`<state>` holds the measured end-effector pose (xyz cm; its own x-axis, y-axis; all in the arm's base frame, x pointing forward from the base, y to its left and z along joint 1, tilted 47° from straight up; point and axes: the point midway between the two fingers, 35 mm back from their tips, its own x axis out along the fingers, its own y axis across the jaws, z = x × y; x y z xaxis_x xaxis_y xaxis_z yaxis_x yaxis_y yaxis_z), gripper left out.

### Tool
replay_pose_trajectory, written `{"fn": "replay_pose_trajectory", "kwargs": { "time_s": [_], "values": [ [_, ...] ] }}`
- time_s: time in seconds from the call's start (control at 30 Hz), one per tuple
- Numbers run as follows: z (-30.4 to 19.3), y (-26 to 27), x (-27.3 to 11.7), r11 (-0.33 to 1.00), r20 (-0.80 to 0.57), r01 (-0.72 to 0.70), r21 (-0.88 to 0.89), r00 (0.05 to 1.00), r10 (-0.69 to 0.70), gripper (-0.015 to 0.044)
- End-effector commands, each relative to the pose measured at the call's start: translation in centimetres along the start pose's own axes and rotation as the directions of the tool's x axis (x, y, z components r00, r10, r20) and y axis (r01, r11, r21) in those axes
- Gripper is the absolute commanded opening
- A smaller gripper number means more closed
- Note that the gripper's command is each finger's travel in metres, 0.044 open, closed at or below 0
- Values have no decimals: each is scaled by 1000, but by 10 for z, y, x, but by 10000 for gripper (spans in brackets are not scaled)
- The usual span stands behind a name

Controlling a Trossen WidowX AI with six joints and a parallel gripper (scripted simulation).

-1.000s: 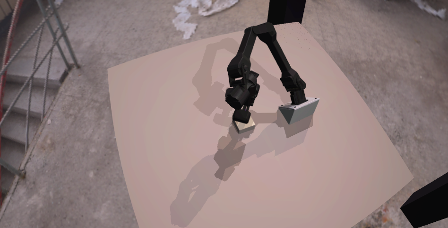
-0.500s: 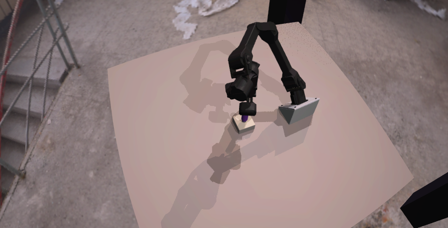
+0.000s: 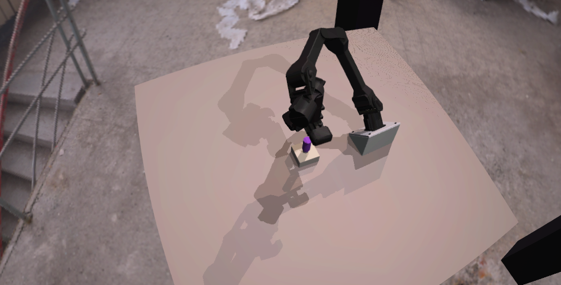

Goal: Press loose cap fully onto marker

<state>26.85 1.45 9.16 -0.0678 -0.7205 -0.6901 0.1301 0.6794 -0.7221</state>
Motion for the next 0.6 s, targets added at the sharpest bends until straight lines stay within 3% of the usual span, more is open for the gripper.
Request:
{"fn": "replay_pose_trajectory", "kwargs": {
  "time_s": [0.0, 0.57],
  "values": [
    [1, 0, 0, 1000, 4, 3, -17, 1000, -3, 0],
    [1, -1, 15, 1000, 5, 3, -17, 1000, -3, 0]
  ]
}}
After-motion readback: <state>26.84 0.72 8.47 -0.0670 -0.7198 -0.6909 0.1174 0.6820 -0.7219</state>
